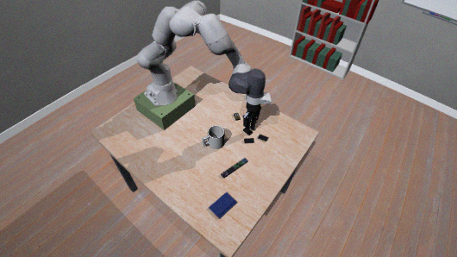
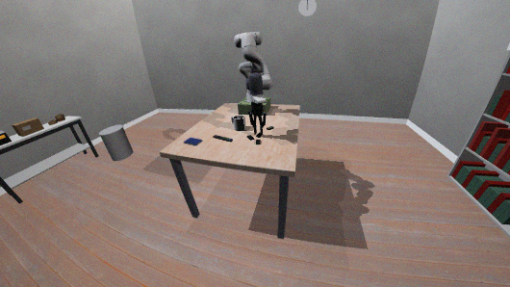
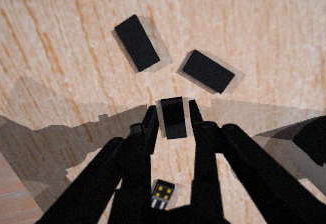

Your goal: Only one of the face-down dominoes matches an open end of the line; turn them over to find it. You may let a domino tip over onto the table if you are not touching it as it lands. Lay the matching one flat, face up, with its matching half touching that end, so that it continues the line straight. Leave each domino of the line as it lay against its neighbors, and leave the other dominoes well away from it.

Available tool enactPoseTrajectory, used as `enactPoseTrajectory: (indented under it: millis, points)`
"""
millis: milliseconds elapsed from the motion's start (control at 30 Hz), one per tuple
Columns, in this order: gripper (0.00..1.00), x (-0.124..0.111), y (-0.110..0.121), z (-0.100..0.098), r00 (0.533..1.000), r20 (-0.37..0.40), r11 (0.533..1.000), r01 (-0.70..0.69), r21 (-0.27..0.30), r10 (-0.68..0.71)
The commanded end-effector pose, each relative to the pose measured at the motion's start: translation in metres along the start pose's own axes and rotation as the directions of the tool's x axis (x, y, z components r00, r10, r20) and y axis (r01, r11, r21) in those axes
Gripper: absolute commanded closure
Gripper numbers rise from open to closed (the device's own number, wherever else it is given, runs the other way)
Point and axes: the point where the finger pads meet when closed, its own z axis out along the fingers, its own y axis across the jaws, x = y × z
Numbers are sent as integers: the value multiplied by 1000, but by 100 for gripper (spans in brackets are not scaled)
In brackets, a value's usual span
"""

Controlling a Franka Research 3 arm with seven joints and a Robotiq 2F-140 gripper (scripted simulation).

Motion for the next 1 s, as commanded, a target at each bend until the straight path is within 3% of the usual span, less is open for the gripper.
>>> enactPoseTrajectory:
  millis: [0,967]
  points:
    - [66,2,-1,0,1000,-5,1000,-3,1,3]
    - [66,5,-1,0,1000,-5,1000,-3,1,3]
